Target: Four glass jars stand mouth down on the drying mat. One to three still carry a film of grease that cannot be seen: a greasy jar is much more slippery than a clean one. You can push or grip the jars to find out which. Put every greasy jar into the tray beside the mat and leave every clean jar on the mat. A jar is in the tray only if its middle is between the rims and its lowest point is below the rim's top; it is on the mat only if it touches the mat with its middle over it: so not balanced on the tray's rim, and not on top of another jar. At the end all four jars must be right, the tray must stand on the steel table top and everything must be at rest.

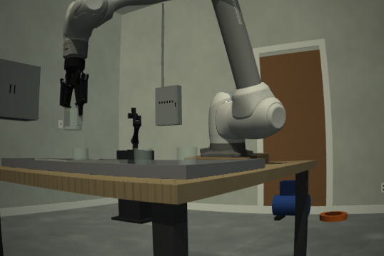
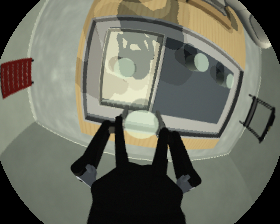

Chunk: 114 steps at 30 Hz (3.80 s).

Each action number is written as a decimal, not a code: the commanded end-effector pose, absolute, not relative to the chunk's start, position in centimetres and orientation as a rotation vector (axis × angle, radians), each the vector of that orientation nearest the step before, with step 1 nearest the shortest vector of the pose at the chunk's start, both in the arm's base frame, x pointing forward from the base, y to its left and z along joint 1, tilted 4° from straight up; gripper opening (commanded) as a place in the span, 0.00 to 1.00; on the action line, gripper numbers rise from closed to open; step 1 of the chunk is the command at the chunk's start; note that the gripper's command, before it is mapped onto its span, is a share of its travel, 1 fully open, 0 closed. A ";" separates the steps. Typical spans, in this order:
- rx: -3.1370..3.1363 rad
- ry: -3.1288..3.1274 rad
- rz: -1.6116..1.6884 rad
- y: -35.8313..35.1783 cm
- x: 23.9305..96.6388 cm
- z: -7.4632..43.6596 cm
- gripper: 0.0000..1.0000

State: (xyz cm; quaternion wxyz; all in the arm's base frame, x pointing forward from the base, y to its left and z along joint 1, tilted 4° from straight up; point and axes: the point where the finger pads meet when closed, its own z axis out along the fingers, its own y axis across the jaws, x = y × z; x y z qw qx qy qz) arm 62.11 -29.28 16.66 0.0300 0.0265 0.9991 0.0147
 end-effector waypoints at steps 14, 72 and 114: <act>0.082 3.080 0.046 -33.8 61.9 16.5 0.00; 0.082 3.080 0.046 -35.5 62.4 6.3 0.00; 0.082 3.080 0.046 -35.4 62.6 4.1 1.00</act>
